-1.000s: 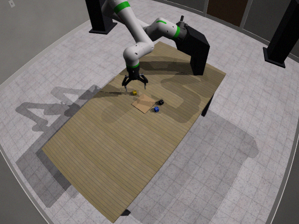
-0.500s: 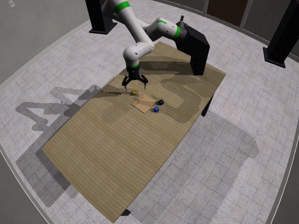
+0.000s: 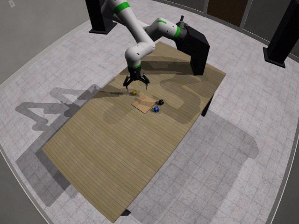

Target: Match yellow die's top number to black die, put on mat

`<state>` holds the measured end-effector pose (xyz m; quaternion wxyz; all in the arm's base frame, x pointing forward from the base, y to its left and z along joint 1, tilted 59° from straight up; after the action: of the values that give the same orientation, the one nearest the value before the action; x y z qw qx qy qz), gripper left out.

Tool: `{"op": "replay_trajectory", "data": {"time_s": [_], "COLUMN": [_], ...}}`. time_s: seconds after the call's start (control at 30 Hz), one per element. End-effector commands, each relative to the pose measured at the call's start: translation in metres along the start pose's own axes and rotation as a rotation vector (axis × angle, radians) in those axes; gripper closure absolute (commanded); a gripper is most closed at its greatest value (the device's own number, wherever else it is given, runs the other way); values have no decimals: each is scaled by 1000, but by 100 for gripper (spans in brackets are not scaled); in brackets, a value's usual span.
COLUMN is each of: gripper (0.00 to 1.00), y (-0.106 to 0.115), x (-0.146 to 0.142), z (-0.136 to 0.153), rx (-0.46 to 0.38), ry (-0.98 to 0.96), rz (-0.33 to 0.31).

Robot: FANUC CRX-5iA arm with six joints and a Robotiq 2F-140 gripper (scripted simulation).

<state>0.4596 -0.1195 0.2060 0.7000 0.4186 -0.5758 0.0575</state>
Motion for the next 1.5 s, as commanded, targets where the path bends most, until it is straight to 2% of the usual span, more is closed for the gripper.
{"op": "replay_trajectory", "data": {"time_s": [0.0,0.13,0.53,0.6,0.9,1.1,1.47], "gripper": [0,0,0,0,0,0,0], "y": [0,0,0,0,0,0,0], "x": [-10,-28,-120,-120,-176,-193,-197], "z": [-6,-15,-64,-64,-94,-103,-105], "rx": [0,0,0,0,0,0,0], "ry": [-1,-1,-1,-1,-1,-1,-1], "rz": [1,1,1,1,1,1,1]}}
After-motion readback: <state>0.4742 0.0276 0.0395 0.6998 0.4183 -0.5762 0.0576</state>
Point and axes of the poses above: the point where the finger pads meet when closed, its own y axis back along the fingers, its own x axis across the jaws, z = x × y, the point moved 8 cm from there along y, back along the fingers, and after that the axes turned 4 degrees about -y, right-handed, at the moved point
